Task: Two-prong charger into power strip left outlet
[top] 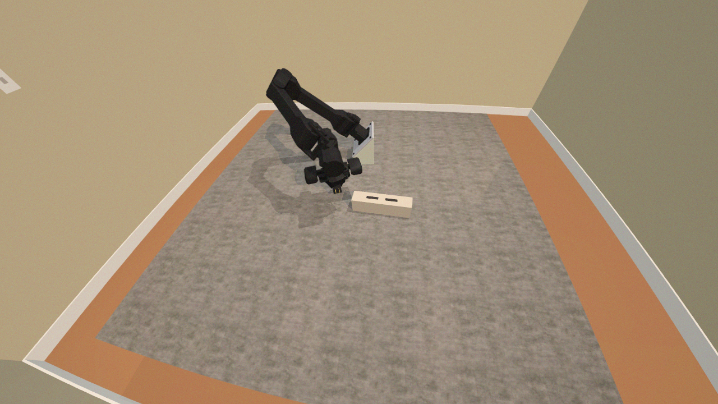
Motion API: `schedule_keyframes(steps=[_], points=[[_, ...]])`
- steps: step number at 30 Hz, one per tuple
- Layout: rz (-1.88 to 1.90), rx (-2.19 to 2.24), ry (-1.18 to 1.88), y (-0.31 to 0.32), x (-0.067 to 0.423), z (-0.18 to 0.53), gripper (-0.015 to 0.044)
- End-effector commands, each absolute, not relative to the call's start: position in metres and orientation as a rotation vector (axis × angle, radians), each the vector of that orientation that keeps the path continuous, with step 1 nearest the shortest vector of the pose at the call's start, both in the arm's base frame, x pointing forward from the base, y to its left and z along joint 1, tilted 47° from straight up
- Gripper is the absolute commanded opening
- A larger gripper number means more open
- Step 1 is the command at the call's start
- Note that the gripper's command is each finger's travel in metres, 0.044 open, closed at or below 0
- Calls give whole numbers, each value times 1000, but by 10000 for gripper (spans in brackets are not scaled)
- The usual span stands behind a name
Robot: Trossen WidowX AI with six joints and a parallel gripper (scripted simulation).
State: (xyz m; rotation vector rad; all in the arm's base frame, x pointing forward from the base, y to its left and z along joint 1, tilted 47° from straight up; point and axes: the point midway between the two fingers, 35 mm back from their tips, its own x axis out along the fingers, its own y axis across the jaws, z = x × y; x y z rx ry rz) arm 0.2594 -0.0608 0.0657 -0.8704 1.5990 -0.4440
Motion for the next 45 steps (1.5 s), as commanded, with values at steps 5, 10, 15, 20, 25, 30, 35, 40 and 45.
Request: schedule_keyframes(steps=[5,10,15,20,25,30,35,40,45], points=[[-450,-861,1591,-48,257,76,0],[-459,-844,1583,-41,258,68,0],[-470,-821,1573,-33,260,57,0],[-482,-799,1563,-25,261,46,0],[-495,-777,1554,-17,261,35,0],[-508,-755,1545,-9,261,24,0],[-522,-734,1537,-1,260,13,0],[-536,-713,1528,6,258,2,0],[-551,-692,1519,14,256,-9,0]])
